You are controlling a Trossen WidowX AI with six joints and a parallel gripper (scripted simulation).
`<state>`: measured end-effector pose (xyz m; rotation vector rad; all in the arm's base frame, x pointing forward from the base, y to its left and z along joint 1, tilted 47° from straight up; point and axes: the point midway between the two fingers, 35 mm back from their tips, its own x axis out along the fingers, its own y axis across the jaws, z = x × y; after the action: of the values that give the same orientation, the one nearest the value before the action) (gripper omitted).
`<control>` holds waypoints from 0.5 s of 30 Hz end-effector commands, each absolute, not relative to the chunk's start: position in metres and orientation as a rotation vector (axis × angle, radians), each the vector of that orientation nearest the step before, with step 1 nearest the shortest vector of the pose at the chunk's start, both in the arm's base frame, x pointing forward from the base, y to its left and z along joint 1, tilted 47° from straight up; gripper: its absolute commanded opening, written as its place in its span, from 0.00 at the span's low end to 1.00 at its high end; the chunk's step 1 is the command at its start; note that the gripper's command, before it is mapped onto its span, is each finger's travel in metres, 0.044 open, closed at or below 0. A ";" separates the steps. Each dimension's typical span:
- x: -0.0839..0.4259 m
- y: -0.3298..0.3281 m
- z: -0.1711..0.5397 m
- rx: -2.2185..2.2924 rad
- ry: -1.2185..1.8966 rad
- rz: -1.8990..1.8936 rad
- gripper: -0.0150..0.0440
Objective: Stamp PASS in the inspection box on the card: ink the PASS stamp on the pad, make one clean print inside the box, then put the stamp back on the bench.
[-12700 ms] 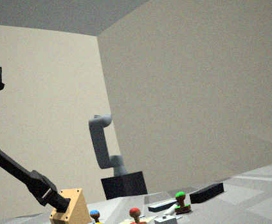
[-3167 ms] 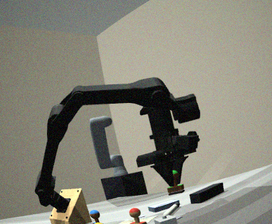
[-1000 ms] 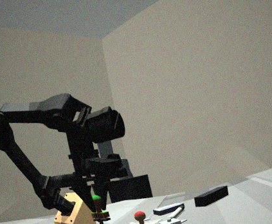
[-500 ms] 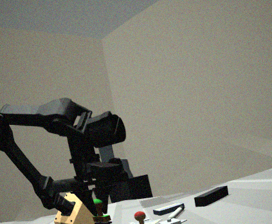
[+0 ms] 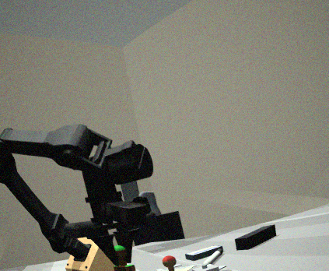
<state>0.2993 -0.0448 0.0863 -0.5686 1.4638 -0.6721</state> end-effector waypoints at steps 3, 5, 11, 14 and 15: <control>0.299 -0.048 0.084 -0.576 1.462 -0.674 0.25; 0.299 -0.049 0.083 -0.576 1.462 -0.674 0.25; 0.299 -0.052 0.081 -0.576 1.462 -0.674 0.25; 0.299 -0.054 0.079 -0.576 1.462 -0.674 0.25; 0.299 -0.054 0.079 -0.576 1.462 -0.674 0.25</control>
<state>0.2990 -0.0521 0.0797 -0.5686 1.4633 -0.6725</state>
